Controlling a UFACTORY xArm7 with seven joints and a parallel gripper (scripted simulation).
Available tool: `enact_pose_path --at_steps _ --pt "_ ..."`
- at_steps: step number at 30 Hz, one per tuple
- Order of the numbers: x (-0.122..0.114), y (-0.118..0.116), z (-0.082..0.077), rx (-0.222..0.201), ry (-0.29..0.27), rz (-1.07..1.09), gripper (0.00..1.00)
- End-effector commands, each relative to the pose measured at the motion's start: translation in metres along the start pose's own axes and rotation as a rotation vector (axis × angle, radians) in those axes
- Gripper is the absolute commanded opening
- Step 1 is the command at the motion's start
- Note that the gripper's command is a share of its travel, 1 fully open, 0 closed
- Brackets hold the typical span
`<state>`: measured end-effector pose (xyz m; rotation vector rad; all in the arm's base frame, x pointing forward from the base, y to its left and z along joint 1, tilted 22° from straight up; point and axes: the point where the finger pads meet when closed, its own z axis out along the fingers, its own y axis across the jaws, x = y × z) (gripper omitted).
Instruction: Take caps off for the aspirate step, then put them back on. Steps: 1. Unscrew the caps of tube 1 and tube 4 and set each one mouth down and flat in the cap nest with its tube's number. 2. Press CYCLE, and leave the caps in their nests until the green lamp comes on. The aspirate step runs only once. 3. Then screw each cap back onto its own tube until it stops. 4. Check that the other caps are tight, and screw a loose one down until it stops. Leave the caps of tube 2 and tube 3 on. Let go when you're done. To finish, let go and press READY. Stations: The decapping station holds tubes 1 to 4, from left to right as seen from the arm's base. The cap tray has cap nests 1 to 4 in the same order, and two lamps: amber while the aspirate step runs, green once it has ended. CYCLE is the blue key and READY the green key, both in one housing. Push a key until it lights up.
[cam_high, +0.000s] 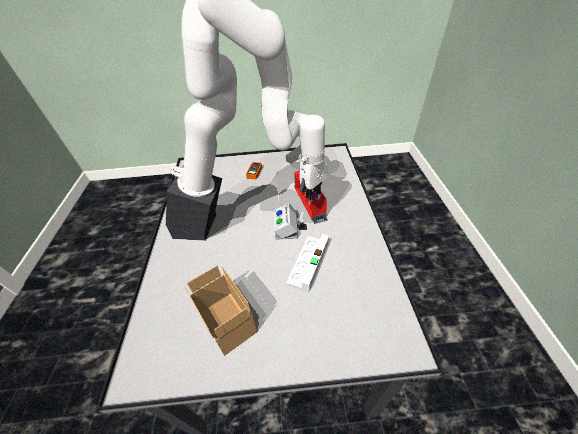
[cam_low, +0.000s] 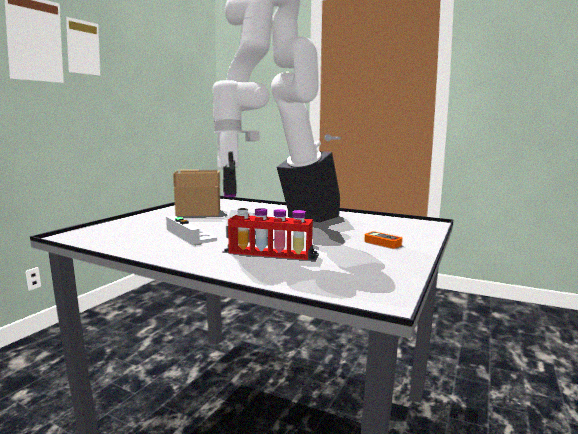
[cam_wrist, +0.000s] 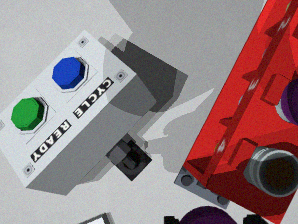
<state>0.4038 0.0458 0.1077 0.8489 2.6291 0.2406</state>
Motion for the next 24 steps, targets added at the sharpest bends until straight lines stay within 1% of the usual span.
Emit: enact_pose_path --at_steps 1,5,6,17,24 --pt "0.014 0.032 0.002 0.047 -0.012 0.006 0.0" --pt "0.026 0.054 0.003 0.047 -0.011 0.006 0.0" --pt "0.027 0.056 0.003 0.047 -0.011 0.006 0.0" --pt "0.027 0.056 0.003 0.047 -0.011 0.006 0.0" --pt "0.027 0.055 0.024 0.047 -0.011 0.006 0.0"
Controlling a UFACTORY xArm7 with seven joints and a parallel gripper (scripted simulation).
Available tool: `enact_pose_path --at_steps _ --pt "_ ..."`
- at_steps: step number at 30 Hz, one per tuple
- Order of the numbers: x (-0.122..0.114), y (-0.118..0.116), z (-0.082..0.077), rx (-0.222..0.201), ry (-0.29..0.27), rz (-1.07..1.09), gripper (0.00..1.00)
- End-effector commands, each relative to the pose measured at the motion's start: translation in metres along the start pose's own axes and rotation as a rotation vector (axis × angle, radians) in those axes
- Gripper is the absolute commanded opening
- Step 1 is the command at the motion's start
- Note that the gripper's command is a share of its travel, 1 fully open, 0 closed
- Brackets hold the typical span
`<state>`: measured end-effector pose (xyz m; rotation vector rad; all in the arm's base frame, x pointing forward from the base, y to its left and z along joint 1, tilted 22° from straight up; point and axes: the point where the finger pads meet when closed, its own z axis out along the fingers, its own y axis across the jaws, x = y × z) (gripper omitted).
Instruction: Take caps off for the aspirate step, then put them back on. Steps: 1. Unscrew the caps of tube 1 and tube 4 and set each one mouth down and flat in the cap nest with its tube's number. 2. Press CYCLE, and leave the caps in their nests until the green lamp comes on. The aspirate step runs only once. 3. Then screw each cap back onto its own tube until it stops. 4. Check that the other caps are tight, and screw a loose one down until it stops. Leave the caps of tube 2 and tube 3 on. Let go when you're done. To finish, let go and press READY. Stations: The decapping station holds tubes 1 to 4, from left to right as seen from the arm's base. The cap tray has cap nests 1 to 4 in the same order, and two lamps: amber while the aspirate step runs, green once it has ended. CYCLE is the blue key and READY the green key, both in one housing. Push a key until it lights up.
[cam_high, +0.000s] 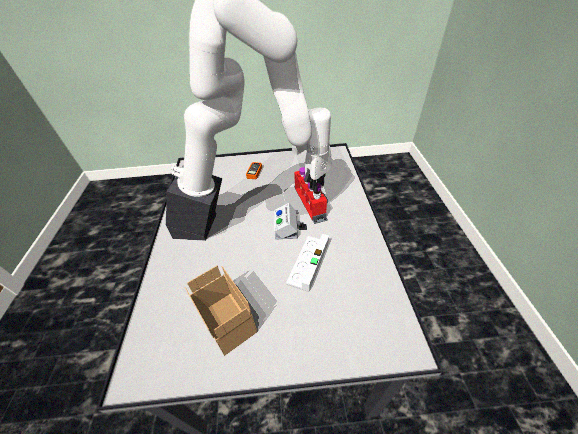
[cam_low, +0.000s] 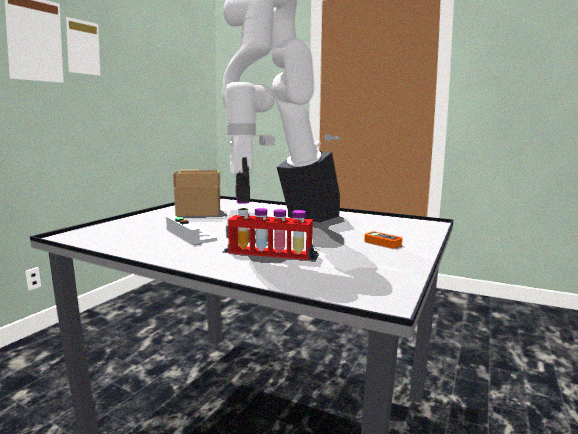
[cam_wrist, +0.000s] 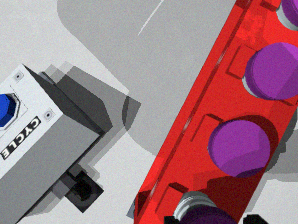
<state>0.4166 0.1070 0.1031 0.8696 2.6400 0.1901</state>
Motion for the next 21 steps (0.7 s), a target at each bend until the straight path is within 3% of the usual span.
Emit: enact_pose_path --at_steps 1,21 --pt "-0.0014 0.0008 0.0146 0.007 -0.011 0.0 0.0" --pt "-0.0015 0.001 0.0178 0.007 -0.011 0.0 0.0"
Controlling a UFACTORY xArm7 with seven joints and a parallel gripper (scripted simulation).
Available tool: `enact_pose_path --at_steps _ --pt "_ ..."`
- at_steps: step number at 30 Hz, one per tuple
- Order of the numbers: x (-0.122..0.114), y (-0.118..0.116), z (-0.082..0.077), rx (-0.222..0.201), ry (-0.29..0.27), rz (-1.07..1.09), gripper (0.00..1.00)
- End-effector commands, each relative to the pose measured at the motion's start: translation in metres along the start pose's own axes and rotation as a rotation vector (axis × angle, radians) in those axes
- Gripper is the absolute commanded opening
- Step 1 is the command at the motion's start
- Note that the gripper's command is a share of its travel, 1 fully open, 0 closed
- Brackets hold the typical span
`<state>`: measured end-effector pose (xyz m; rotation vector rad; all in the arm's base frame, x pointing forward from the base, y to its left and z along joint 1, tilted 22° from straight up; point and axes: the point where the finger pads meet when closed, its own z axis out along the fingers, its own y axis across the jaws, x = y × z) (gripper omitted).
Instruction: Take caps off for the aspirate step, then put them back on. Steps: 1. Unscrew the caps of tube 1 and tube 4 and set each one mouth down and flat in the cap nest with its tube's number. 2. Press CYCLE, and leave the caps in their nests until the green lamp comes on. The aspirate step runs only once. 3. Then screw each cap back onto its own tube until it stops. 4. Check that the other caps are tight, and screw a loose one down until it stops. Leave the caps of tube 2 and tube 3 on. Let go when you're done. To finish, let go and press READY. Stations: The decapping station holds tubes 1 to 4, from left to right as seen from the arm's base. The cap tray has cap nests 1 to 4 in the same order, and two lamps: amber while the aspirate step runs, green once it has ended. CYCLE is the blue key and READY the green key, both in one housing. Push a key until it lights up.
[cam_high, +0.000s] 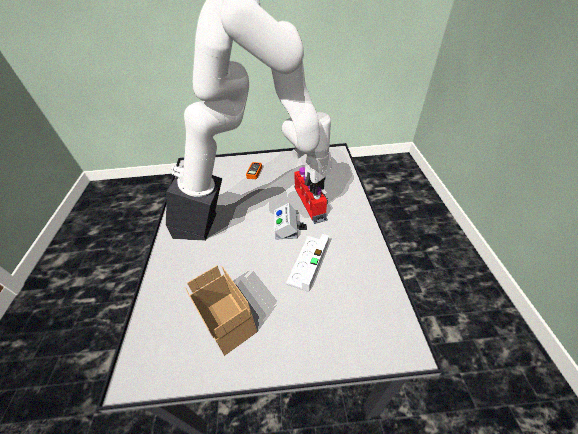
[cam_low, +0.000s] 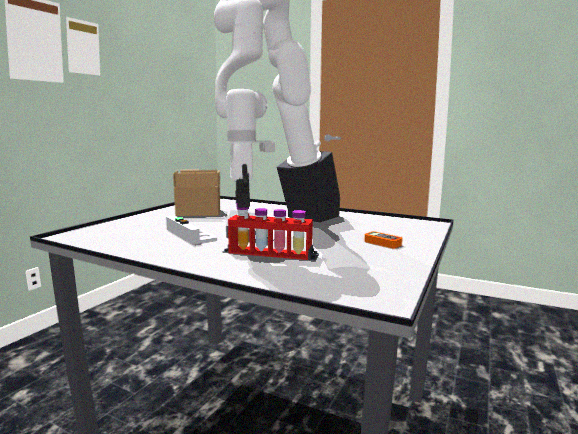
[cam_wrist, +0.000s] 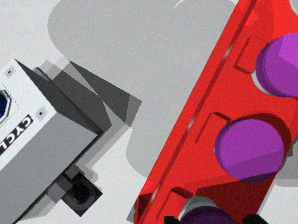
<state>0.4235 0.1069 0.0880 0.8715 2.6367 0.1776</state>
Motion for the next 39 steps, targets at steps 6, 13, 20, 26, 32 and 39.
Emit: enact_pose_path --at_steps 6,13,20,26,32,39 --pt "-0.0007 0.0009 0.0033 0.0 -0.005 0.0 0.0" --pt "-0.0007 0.001 0.0051 0.0 -0.005 0.0 0.0" --pt "-0.0007 0.001 0.0071 0.0 -0.005 0.0 0.0" --pt "-0.0007 0.001 0.0093 0.0 -0.005 0.0 0.0" --pt "-0.0007 0.001 0.0093 0.0 -0.005 0.0 0.0" --pt "-0.0007 0.001 0.0093 0.0 -0.005 0.0 0.46"
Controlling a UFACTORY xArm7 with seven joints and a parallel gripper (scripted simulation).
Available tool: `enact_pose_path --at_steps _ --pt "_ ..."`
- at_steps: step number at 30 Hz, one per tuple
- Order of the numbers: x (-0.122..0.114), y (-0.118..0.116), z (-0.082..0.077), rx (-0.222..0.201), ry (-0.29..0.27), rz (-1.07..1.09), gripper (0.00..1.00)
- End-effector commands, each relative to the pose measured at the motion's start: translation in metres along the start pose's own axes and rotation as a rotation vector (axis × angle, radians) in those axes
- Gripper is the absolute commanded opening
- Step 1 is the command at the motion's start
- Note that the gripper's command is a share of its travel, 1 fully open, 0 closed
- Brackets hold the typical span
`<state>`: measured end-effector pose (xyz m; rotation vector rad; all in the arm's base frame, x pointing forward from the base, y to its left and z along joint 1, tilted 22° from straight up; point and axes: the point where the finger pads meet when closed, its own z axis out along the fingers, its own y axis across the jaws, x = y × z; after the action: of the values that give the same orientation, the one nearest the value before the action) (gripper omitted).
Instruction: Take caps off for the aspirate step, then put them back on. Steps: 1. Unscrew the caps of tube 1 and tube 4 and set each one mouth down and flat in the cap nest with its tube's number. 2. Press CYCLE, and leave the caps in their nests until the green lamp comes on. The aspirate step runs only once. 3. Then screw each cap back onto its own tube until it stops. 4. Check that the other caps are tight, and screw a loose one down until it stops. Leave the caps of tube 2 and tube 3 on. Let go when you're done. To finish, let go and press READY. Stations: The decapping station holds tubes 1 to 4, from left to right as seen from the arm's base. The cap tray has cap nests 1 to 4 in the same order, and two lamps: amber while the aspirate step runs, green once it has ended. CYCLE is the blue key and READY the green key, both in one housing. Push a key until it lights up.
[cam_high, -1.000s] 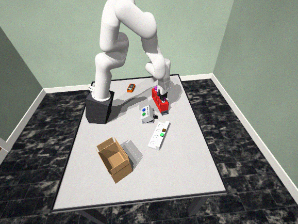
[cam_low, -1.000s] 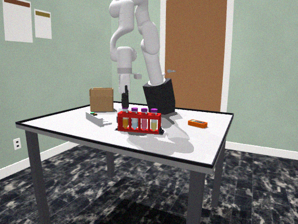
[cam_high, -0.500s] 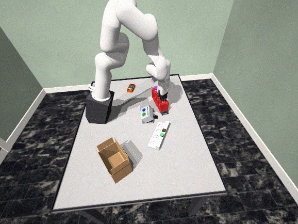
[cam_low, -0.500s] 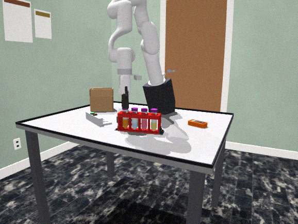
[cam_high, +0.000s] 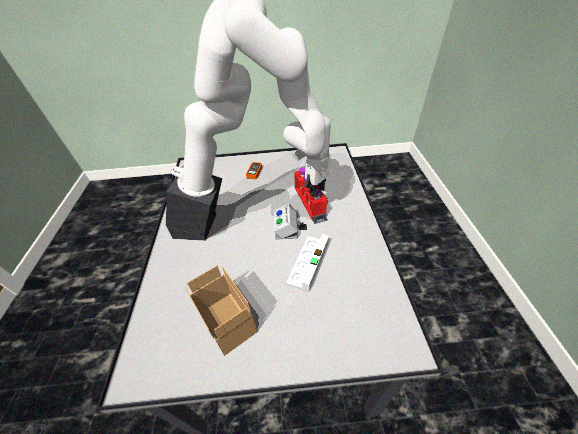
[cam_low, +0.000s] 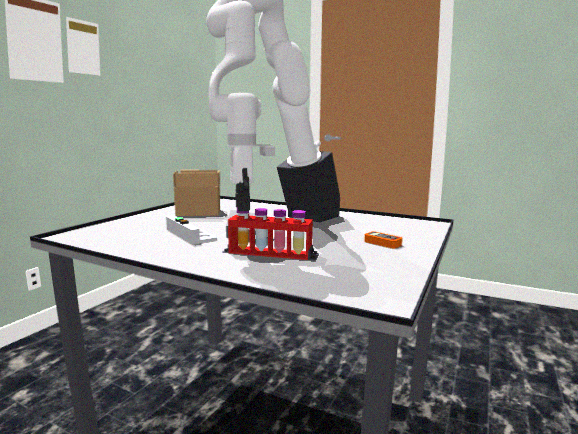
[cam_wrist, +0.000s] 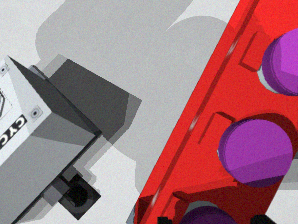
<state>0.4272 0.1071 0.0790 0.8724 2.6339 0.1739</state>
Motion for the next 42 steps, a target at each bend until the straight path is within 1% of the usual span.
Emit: enact_pose_path --at_steps 1,16,19,35,36,42 --pt "-0.0006 0.0008 -0.0005 -0.002 -0.002 0.0 0.46" --pt "-0.0006 0.0008 -0.0005 -0.002 -0.002 0.0 0.46" --pt "-0.0006 0.0008 0.001 -0.002 -0.002 0.098 0.46" --pt "-0.0006 0.0008 0.0068 -0.002 -0.002 0.098 0.46" --pt "-0.0006 0.0008 0.0068 -0.002 -0.002 0.098 0.0" --pt "-0.0006 0.0008 0.0068 -0.002 -0.002 0.098 0.0"
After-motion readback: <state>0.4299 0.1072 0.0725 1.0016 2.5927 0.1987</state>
